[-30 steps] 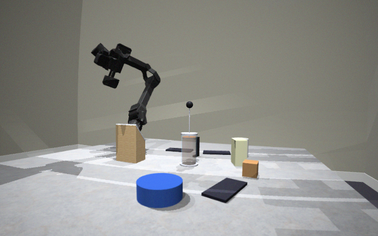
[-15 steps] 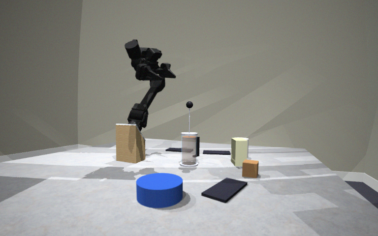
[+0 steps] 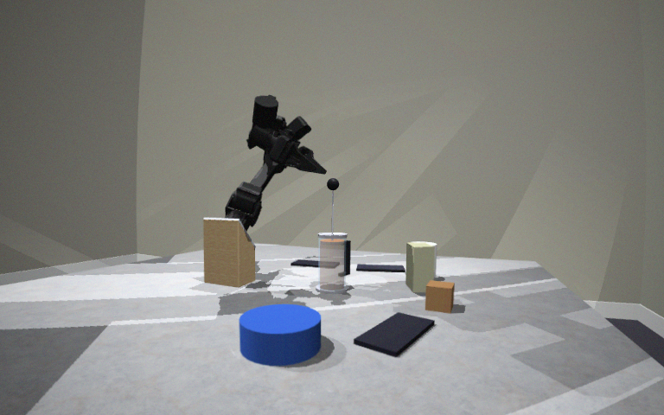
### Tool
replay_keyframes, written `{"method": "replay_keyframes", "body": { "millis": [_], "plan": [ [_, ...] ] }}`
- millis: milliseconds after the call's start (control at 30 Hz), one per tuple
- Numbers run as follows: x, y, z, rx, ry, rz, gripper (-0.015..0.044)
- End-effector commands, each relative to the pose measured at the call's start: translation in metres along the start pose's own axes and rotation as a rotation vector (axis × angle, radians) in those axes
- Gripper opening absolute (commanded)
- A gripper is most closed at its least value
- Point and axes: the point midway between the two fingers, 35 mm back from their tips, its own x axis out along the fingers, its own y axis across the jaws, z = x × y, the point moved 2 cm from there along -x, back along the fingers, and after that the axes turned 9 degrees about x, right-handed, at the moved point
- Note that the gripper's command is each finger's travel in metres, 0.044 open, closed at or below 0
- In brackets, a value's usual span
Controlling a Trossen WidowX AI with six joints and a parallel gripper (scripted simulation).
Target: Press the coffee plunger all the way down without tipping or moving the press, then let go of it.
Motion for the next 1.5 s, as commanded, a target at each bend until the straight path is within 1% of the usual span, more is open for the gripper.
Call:
{"method": "replay_keyframes", "body": {
  "millis": [0, 1033, 1433, 1467],
  "plan": [
    [0.007, 0.0, -0.009, -0.001, -0.002, 0.008, 0.044],
    [0.048, 0.001, -0.009, -0.002, -0.004, 0.01, 0.044],
    [0.048, 0.001, -0.009, -0.002, -0.004, 0.01, 0.0125],
    [0.048, 0.001, -0.009, -0.002, -0.004, 0.01, 0.0118]
  ]
}}
